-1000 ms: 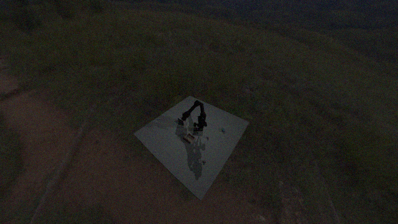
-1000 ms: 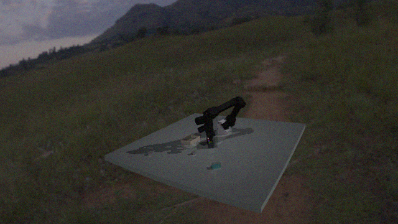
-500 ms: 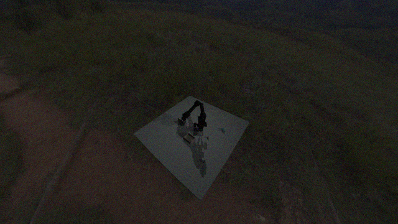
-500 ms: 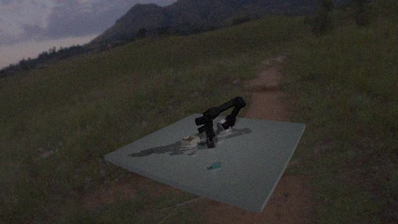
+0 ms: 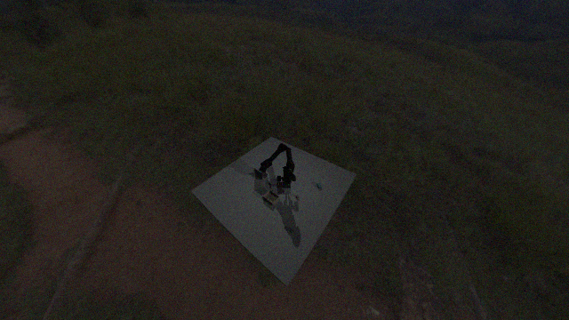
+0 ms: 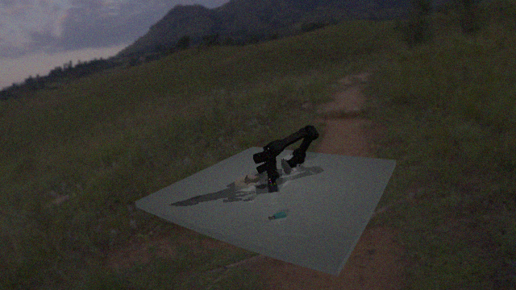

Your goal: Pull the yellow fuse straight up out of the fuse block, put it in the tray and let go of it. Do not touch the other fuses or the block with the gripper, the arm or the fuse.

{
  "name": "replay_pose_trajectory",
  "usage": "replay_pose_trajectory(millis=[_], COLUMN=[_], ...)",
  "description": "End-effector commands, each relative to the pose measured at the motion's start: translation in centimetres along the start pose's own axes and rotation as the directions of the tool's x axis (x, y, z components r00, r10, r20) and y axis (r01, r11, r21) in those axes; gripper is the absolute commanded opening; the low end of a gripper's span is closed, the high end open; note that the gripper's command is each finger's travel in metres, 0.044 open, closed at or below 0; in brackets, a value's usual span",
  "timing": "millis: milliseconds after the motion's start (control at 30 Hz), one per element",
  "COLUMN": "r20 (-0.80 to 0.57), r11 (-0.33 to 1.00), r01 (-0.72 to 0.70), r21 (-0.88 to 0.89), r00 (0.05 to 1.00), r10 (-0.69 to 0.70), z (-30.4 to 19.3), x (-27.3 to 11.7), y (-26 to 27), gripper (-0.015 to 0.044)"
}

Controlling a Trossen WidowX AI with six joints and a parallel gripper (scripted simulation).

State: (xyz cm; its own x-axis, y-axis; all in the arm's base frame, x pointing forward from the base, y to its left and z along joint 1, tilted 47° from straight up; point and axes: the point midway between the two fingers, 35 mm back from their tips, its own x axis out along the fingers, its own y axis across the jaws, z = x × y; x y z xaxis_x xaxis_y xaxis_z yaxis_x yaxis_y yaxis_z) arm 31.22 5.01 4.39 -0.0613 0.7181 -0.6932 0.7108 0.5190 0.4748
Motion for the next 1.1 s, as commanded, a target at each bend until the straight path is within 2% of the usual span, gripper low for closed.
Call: replay_pose_trajectory(millis=[0,100,1067], r20=[0.0,0.0,0.001], r11=[1.0,1.0,1.0], r01=[0.0,0.0,-0.001], r21=[0.0,0.0,0.001], r00=[1.0,1.0,1.0], r10=[0.0,0.0,0.001], z=[0.0,0.0,0.1], x=[0.0,0.0,-1.3], y=[0.0,0.0,0.0], gripper=[0.0021,0.0001,0.0])
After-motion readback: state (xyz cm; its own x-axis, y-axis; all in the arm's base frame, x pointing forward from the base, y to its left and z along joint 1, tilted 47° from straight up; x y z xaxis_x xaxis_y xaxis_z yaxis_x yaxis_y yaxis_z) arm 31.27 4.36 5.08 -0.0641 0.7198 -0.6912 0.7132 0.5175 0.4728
